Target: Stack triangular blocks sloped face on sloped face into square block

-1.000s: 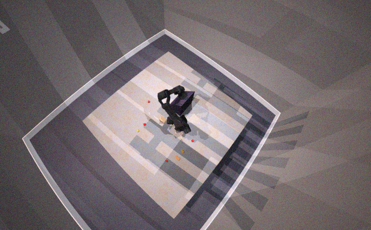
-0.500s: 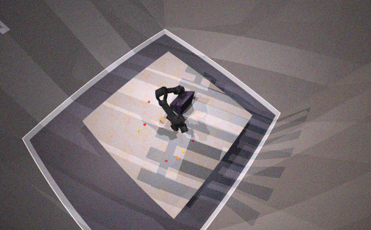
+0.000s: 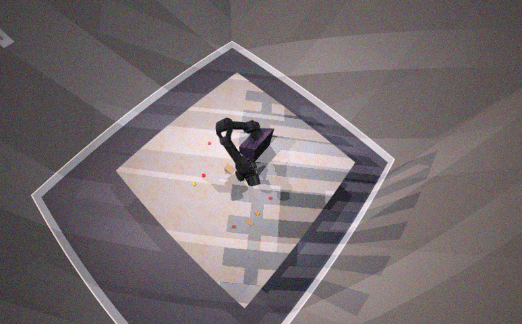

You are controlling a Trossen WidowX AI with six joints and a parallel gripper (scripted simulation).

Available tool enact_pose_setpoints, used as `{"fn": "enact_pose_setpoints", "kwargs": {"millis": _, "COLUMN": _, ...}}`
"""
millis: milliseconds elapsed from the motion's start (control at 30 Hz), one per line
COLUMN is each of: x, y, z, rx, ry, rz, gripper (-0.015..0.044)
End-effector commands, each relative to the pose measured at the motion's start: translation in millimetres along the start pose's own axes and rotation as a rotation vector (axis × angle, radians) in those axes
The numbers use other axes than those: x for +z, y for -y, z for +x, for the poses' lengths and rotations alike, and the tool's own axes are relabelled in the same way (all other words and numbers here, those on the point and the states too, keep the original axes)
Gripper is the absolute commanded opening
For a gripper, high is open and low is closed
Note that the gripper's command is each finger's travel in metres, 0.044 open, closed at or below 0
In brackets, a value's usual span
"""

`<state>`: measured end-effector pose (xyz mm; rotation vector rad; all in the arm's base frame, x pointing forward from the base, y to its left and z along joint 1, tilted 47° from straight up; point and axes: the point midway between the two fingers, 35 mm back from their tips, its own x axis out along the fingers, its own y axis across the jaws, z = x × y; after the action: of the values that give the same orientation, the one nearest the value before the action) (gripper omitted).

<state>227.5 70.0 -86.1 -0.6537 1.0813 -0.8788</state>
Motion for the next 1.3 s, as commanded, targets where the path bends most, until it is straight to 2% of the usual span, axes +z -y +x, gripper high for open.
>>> {"fn": "enact_pose_setpoints", "kwargs": {"millis": 0, "x": 0, "y": 2, "z": -1, "rx": 0.028, "ry": -0.022, "rz": 0.143, "gripper": 0.0}}
{"fn": "enact_pose_setpoints", "kwargs": {"millis": 900, "x": 10, "y": 1, "z": -6, "rx": 0.16, "ry": -0.2, "rz": 1.03, "gripper": 0.0}}
{"fn": "enact_pose_setpoints", "kwargs": {"millis": 1267, "x": 16, "y": 9, "z": -12, "rx": 0.162, "ry": -0.205, "rz": 1.051, "gripper": 0.0}}
